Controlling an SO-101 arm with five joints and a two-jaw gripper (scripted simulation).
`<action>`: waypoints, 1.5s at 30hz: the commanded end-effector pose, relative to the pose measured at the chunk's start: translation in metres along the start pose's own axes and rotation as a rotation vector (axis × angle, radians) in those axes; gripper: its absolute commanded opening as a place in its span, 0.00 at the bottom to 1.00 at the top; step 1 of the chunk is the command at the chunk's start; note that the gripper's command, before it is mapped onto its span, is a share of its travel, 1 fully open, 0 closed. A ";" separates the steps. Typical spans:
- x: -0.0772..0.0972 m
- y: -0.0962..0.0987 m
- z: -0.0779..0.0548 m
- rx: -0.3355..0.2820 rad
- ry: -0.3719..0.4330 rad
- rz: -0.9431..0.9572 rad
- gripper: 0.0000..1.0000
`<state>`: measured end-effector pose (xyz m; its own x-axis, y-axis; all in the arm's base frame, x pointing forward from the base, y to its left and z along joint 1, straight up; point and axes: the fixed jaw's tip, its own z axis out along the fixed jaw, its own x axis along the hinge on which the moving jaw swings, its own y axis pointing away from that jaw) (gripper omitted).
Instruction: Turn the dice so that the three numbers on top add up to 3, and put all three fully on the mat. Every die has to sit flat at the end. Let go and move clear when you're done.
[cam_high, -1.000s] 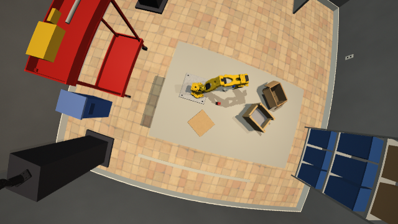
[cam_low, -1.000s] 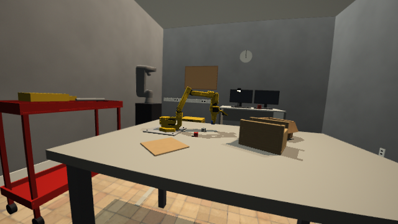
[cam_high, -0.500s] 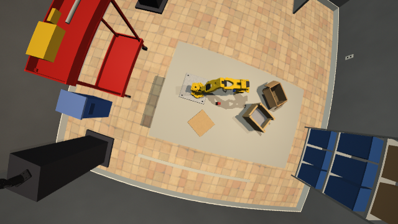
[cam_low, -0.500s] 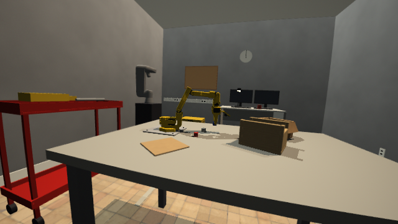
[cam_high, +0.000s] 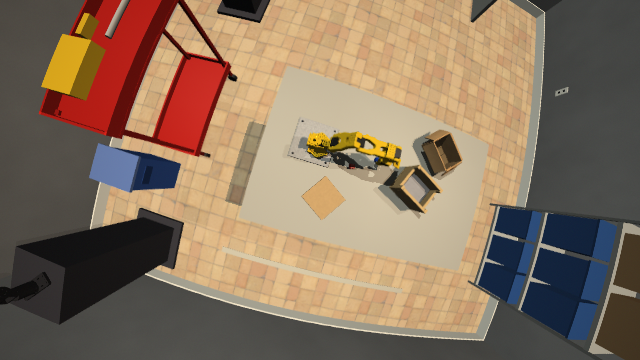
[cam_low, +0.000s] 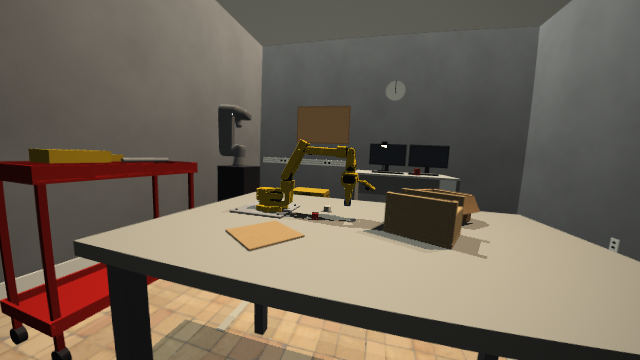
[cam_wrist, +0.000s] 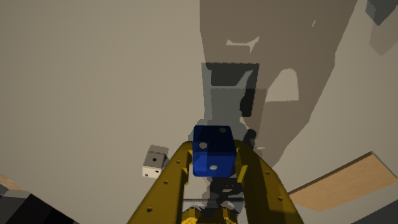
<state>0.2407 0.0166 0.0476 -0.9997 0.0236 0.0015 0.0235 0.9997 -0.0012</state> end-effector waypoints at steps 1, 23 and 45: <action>0.000 -0.006 0.001 0.000 0.013 0.030 0.00; 0.000 -0.070 0.002 -0.003 0.015 0.293 0.00; 0.012 -0.117 0.002 -0.005 0.016 0.489 0.00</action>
<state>0.2300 -0.0926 0.0470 -0.8896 0.4567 0.0043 0.4567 0.8896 -0.0014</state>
